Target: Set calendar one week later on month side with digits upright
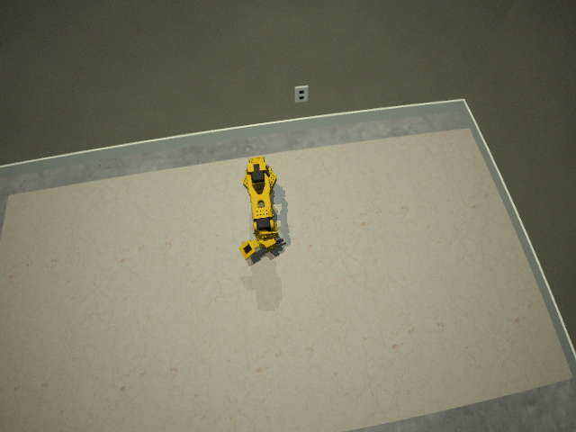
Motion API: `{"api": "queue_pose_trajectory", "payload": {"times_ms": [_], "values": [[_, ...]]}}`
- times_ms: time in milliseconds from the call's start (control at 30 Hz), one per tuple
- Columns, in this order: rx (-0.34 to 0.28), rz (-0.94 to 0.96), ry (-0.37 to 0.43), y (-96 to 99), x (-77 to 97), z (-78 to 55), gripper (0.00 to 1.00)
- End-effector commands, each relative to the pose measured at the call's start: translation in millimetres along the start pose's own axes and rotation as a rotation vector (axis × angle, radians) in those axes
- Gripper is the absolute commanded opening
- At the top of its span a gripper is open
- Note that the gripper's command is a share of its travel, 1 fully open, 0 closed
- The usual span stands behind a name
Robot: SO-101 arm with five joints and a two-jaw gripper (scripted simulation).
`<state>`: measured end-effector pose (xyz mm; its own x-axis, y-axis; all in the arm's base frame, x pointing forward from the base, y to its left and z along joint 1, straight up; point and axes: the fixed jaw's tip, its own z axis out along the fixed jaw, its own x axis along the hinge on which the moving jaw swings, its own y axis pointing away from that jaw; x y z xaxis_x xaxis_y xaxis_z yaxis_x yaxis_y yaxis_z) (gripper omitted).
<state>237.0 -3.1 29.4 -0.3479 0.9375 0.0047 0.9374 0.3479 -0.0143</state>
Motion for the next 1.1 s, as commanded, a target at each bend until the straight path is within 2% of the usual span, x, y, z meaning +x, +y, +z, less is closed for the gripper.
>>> {"api": "queue_pose_trajectory", "payload": {"times_ms": [0,467,1067], "values": [[-0.041,0.007,-0.015,4.1,-0.5,-7.3,0.31],[-0.041,0.014,-0.015,-1.3,-0.1,-7.2,0.21],[-0.041,0.017,-0.015,-3.4,0.0,-7.1,0.17]]}}
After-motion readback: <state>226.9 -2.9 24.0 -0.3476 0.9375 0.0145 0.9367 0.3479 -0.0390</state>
